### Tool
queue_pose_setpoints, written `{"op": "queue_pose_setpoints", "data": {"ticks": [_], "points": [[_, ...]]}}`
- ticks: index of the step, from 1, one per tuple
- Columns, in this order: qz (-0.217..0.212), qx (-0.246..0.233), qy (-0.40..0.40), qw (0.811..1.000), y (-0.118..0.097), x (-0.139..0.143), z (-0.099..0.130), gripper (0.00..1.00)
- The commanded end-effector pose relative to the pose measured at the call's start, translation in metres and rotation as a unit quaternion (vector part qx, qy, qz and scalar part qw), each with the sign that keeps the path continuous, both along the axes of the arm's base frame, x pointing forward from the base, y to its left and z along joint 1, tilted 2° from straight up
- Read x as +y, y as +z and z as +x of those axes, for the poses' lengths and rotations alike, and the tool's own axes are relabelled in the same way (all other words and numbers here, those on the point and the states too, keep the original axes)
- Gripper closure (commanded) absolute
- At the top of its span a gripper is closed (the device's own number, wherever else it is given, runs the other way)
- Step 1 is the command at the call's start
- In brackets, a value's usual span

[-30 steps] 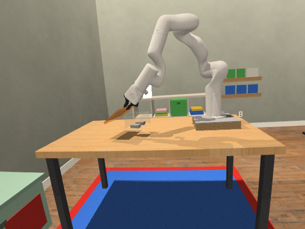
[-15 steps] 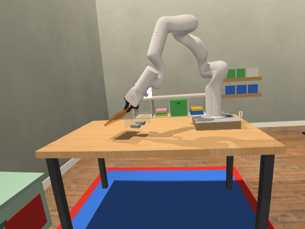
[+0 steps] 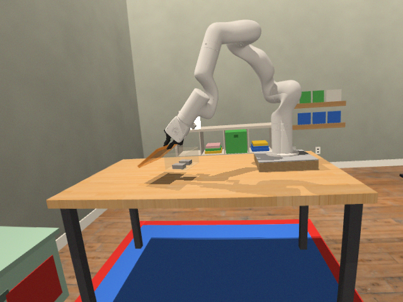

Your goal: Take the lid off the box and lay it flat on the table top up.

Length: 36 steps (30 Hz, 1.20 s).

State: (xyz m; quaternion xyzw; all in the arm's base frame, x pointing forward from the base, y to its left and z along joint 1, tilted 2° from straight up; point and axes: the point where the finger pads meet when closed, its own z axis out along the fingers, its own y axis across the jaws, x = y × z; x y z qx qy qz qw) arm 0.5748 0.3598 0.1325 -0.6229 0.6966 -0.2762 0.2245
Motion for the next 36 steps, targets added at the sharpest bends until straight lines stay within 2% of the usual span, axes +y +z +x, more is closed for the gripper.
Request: {"op": "queue_pose_setpoints", "data": {"ticks": [1,36], "points": [[0.001,-0.001,0.000,1.000,-0.003,0.000,0.001,1.00],[0.001,-0.001,0.000,1.000,-0.033,-0.001,0.001,1.00]]}}
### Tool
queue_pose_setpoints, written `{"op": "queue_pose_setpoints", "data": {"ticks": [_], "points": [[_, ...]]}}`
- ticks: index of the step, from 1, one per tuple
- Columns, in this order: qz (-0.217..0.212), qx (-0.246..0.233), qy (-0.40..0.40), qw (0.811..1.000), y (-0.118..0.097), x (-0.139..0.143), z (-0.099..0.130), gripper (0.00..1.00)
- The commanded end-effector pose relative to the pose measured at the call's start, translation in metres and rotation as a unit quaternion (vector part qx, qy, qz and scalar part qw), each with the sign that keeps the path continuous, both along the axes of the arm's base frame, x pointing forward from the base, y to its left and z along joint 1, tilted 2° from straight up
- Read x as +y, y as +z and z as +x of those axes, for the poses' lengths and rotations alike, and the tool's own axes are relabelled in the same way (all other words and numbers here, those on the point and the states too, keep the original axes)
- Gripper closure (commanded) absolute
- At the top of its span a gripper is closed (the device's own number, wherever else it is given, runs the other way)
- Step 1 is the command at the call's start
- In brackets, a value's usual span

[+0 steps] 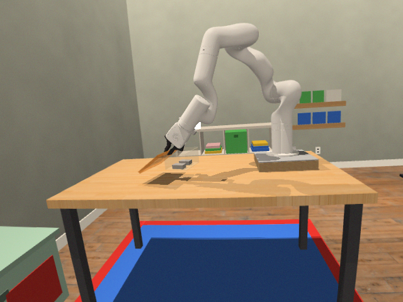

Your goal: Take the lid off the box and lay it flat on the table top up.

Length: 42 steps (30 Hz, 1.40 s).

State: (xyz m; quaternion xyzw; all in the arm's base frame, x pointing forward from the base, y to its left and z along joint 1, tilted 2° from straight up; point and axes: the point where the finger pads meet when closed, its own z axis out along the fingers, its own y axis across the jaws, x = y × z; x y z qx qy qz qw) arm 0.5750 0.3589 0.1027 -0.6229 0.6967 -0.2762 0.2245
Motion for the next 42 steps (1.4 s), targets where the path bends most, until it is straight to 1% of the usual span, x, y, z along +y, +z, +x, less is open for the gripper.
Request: {"op": "queue_pose_setpoints", "data": {"ticks": [1,14,28,42], "points": [[0.001,-0.001,0.000,1.000,-0.004,0.000,0.001,1.00],[0.001,-0.001,0.000,1.000,-0.008,0.000,0.001,1.00],[0.001,-0.001,0.000,1.000,-0.025,0.000,0.001,1.00],[0.001,-0.001,0.000,1.000,-0.029,0.000,0.001,1.00]]}}
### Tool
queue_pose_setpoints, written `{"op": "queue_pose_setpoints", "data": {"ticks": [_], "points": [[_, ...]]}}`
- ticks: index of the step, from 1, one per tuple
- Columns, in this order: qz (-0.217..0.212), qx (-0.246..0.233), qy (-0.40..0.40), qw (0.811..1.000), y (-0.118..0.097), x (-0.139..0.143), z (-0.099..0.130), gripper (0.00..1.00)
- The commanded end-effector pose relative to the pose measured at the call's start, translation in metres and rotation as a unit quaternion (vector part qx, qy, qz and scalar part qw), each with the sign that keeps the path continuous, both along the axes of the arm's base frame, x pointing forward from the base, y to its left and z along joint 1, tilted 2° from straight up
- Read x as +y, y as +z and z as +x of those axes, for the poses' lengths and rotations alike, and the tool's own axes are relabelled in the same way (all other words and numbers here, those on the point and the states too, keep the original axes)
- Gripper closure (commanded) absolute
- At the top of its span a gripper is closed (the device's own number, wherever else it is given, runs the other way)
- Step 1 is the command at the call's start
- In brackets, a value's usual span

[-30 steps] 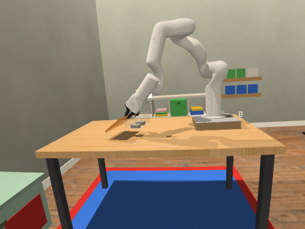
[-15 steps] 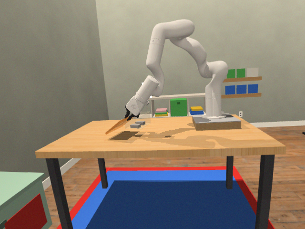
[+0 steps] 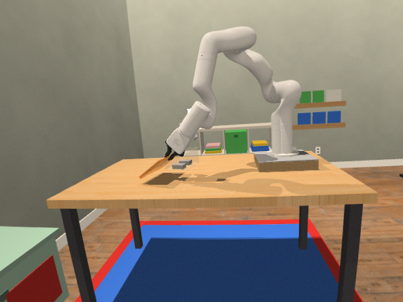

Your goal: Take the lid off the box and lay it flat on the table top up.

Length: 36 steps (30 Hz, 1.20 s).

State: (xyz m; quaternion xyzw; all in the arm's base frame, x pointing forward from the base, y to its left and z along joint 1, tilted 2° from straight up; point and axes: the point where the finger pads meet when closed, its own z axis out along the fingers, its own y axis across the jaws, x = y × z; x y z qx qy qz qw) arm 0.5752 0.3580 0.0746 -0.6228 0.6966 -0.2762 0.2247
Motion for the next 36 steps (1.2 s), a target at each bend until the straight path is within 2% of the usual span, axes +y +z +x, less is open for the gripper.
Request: {"op": "queue_pose_setpoints", "data": {"ticks": [1,14,32,36], "points": [[0.001,-0.001,0.000,1.000,-0.002,0.000,0.001,1.00],[0.001,-0.001,0.000,1.000,-0.017,0.000,0.001,1.00],[0.000,-0.001,0.000,1.000,-0.026,0.000,0.001,1.00],[-0.003,-0.022,0.000,1.000,-0.028,-0.001,-0.001,1.00]]}}
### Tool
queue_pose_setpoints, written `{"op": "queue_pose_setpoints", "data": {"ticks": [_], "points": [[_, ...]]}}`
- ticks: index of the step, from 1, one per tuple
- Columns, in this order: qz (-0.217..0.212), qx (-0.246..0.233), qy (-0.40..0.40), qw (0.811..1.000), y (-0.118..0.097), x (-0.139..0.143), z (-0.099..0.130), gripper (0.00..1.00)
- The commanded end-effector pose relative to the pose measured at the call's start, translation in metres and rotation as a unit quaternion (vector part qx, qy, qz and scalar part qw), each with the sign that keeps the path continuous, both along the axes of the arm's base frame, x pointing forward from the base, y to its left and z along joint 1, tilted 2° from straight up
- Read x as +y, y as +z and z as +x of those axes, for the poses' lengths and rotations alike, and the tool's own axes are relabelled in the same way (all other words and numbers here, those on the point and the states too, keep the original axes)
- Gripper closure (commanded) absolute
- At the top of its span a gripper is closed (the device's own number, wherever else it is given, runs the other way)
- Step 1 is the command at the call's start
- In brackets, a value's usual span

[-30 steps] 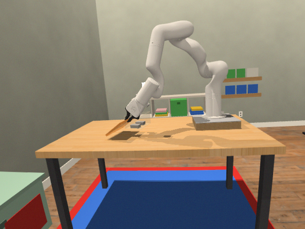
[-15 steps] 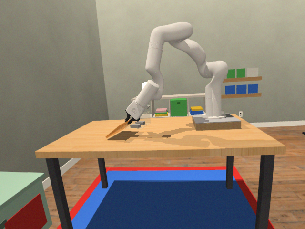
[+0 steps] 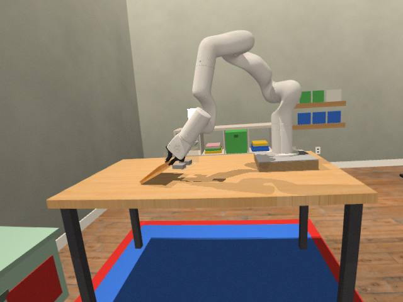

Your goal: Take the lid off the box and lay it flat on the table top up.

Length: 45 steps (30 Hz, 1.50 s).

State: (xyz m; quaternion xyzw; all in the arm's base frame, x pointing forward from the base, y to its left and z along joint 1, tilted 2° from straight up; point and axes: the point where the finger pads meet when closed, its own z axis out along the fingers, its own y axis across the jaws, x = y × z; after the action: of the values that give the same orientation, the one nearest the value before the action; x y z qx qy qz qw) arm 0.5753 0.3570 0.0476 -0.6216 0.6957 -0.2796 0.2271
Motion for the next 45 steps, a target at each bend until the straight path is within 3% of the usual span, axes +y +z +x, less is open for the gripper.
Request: {"op": "queue_pose_setpoints", "data": {"ticks": [1,45], "points": [[-0.003,-0.025,0.001,1.000,-0.002,0.001,-0.001,1.00],[-0.017,-0.148,0.005,0.989,-0.041,0.002,-0.022,1.00]]}}
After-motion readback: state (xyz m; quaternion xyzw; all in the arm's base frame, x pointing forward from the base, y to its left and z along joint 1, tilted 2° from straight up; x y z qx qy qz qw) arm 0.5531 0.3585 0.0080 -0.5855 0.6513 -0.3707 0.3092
